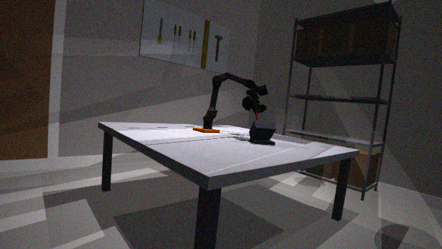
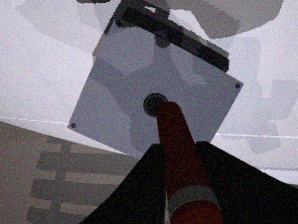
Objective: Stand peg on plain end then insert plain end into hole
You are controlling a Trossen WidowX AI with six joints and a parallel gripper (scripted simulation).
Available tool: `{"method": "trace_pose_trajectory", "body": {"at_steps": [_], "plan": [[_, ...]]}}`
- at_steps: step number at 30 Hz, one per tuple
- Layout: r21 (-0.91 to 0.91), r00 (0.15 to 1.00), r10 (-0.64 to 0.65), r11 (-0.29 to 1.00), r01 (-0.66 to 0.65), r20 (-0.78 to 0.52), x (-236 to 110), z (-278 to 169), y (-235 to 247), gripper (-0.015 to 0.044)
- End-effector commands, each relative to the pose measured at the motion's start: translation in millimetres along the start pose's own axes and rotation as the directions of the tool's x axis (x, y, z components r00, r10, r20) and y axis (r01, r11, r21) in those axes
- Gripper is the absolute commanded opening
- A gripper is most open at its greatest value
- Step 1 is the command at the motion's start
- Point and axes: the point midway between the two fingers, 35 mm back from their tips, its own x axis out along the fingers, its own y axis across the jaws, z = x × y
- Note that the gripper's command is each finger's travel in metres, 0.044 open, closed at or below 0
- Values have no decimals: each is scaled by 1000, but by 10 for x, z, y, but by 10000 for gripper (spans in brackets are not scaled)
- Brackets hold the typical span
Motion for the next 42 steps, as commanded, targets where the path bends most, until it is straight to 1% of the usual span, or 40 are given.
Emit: {"method": "trace_pose_trajectory", "body": {"at_steps": [1, 23, 42], "plan": [[-4, 1000, 6, 1000, -6, -19, 18, -57, 0, 0], [-21, 998, 28, 999, -30, -64, 458, -179, 6, 0], [-11, 997, 32, 999, -33, -70, 650, -195, 6, 0]]}}
